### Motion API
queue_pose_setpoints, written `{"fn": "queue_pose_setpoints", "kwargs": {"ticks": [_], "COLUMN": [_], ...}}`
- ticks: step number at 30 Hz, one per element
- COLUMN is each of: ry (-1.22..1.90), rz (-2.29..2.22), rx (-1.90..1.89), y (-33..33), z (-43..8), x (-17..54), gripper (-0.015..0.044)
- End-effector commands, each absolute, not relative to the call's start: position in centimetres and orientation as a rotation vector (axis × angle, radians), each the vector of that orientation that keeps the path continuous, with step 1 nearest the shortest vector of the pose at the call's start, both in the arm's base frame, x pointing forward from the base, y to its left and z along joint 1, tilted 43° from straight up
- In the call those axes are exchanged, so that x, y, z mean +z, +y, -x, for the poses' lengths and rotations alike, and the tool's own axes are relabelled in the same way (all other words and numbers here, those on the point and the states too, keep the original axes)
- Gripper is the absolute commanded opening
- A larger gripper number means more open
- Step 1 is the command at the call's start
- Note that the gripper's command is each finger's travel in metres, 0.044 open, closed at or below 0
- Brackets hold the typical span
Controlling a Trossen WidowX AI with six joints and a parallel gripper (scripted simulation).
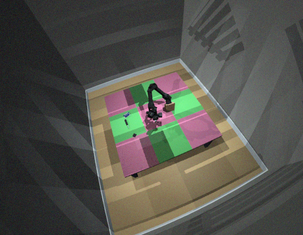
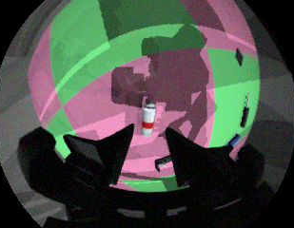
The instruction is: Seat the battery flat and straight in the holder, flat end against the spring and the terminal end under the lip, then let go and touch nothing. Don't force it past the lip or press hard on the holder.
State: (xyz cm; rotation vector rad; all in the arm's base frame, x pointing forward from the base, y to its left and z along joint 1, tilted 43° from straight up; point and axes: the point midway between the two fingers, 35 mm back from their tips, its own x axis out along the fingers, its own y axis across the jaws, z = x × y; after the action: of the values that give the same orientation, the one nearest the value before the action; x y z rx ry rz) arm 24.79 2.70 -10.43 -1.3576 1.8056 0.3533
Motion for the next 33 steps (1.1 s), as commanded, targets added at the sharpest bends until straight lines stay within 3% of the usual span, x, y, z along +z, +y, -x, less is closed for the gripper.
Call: {"fn": "queue_pose_setpoints", "kwargs": {"ticks": [1,25,30,33], "ry": [1.815,1.816,1.816,1.816], "rz": [1.364,1.366,1.366,1.366], "rx": [0.356,0.353,0.353,0.353], "y": [2.1,-0.5,-0.5,-0.5], "z": [-24.5,-24.1,-24.1,-24.1], "x": [-10.9,-13.6,-13.6,-13.6], "gripper": [0.0237,0.0237,0.0106,0.0086]}}
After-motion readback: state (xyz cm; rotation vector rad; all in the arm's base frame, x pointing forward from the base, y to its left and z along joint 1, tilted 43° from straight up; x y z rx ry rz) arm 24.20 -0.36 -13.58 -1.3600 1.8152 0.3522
